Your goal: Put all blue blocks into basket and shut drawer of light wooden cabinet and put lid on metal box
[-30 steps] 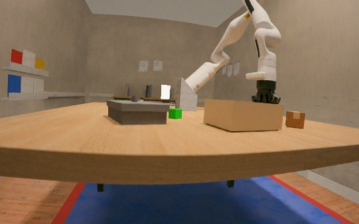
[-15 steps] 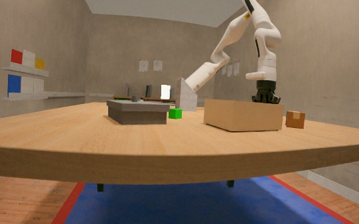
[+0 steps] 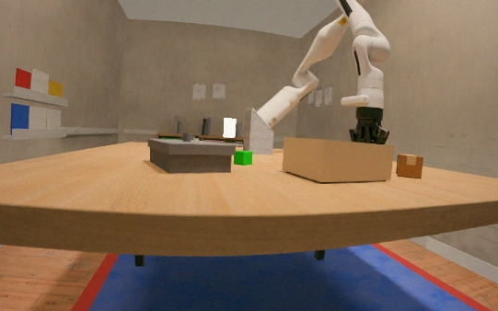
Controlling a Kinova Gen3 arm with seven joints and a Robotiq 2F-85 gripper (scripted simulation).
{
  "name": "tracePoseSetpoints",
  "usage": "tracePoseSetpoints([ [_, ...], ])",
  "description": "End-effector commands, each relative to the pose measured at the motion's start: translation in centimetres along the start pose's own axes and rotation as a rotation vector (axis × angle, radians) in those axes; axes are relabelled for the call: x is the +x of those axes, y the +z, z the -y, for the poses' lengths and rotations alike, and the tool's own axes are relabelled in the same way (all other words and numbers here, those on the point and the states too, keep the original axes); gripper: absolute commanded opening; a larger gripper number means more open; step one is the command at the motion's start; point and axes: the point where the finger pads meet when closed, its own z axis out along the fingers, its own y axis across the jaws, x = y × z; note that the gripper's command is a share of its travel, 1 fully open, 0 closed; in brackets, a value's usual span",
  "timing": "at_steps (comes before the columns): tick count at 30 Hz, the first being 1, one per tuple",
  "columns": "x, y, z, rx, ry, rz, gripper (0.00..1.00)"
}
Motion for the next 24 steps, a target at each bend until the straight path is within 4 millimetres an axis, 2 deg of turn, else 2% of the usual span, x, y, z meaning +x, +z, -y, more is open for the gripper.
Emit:
tracePoseSetpoints([
  [1,0.0,-0.9,0.1,0.002,0.000,-0.001,0.10],
  [9,0.0,-4.3,0.1,0.002,0.000,-0.001,0.10],
  [11,0.0,-4.3,0.1,0.002,0.000,-0.001,0.10],
  [24,0.0,-10.8,0.1,0.002,0.000,-0.001,0.10],
])
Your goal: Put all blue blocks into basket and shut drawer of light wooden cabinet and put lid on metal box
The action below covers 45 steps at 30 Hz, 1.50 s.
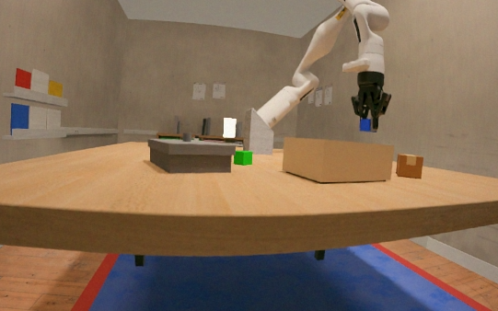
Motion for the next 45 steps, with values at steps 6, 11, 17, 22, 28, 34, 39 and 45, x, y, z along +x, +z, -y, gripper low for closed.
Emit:
tracePoseSetpoints([
  [6,0.0,-2.8,0.0,0.001,0.000,0.000,0.10],
  [11,0.0,-4.4,0.0,0.001,0.000,0.000,0.10],
  [17,0.0,-5.6,0.0,0.001,0.000,0.000,0.10],
  [22,0.0,-5.9,0.0,0.001,0.000,0.000,0.10],
  [28,0.0,-6.0,0.0,0.001,0.000,0.000,0.10],
  [34,0.0,-6.0,0.0,0.001,0.003,0.000,0.10],
  [39,0.0,-6.0,0.0,0.000,0.010,-0.001,0.10],
  [45,-0.2,-5.9,-0.3,-0.005,0.049,-0.001,0.10],
])
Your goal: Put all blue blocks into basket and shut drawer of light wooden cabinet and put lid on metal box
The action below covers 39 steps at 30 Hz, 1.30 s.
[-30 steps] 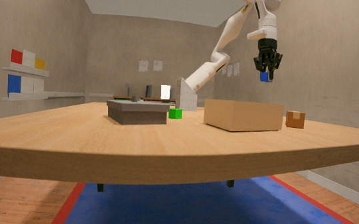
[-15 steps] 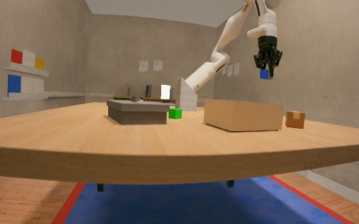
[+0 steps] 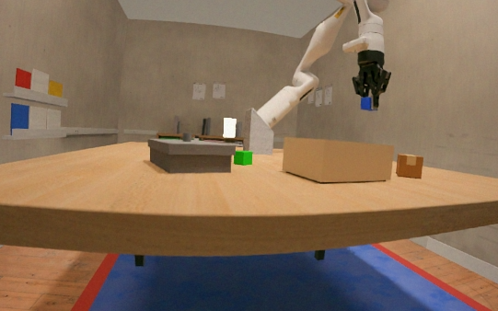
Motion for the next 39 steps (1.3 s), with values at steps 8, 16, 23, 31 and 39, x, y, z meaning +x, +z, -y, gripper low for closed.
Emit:
tracePoseSetpoints([
  [8,-0.4,0.2,-0.9,-0.013,0.132,-0.004,0.10],
  [16,-0.9,0.4,-1.9,-0.026,0.275,-0.009,0.10],
  [23,-1.6,0.7,-3.3,-0.042,0.500,-0.020,0.10],
  [31,-2.3,0.8,-4.7,-0.052,0.733,-0.032,0.10],
  [39,-3.3,0.9,-6.5,-0.055,1.083,-0.048,0.10],
])
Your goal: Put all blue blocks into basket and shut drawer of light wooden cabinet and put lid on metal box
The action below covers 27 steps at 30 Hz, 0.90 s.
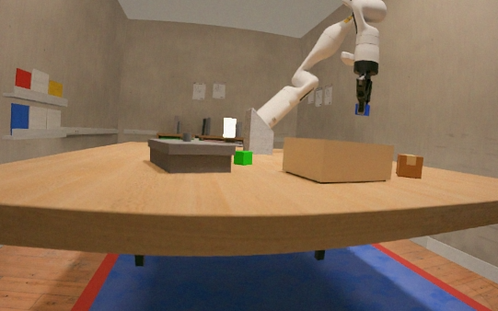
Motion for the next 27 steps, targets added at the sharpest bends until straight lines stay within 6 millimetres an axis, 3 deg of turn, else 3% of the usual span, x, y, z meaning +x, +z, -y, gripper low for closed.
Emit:
tracePoseSetpoints([
  [1,0.4,0.0,-0.9,0.004,0.182,-0.009,0.10],
  [5,0.6,0.0,-1.4,0.004,0.273,-0.009,0.10],
  [20,1.6,-0.1,-4.5,0.007,0.918,0.016,0.10],
  [27,1.8,-0.3,-5.3,0.004,1.094,0.031,0.10],
])
